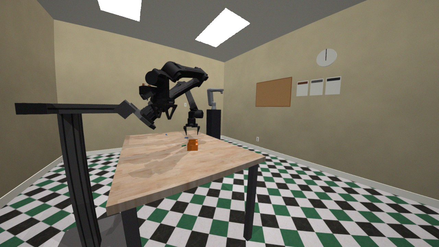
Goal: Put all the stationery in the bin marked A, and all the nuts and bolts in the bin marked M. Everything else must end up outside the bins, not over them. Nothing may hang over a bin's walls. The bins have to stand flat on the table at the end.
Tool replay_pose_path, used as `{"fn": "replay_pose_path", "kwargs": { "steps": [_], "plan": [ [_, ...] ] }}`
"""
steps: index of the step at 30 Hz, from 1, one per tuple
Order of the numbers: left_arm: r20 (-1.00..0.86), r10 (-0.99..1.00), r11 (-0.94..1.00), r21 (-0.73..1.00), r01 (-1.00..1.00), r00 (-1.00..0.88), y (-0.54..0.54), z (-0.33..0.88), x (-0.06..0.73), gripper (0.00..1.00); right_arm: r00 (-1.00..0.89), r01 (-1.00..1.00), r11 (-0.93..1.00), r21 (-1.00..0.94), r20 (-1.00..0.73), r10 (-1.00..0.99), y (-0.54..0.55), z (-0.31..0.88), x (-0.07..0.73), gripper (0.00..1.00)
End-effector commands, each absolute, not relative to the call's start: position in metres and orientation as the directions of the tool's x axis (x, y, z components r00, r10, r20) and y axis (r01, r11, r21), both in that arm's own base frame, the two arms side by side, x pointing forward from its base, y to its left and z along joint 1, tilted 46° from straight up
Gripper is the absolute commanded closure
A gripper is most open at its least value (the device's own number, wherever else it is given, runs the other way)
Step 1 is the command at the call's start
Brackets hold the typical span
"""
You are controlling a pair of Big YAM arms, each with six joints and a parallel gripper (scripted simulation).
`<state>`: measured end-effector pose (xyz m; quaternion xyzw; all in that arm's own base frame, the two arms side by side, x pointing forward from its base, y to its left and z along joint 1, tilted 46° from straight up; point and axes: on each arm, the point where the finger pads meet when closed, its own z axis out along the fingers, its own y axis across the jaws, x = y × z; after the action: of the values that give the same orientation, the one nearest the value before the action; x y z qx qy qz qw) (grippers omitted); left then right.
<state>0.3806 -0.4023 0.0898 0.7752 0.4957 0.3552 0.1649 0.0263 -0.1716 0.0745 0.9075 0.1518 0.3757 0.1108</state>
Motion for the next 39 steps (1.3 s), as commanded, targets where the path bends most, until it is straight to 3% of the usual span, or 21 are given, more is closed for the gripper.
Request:
{"fn": "replay_pose_path", "kwargs": {
  "steps": [1,27,39],
  "plan": [
    [0.358,0.900,-0.431,0.633,0.643,0.250,-0.414,0.116,0.369,0.00,0.684,0.174,-0.931,0.320,0.641,0.348,-0.183,0.083,0.017,0.00],
    [0.344,0.905,-0.420,0.641,0.642,0.249,-0.425,0.188,0.301,0.00,0.684,0.174,-0.931,0.320,0.641,0.348,-0.183,0.083,0.017,0.00],
    [0.368,0.897,-0.433,0.619,0.655,0.245,-0.416,0.174,0.305,0.00,0.684,0.174,-0.931,0.320,0.641,0.348,-0.183,0.083,0.017,0.00]
  ]
}}
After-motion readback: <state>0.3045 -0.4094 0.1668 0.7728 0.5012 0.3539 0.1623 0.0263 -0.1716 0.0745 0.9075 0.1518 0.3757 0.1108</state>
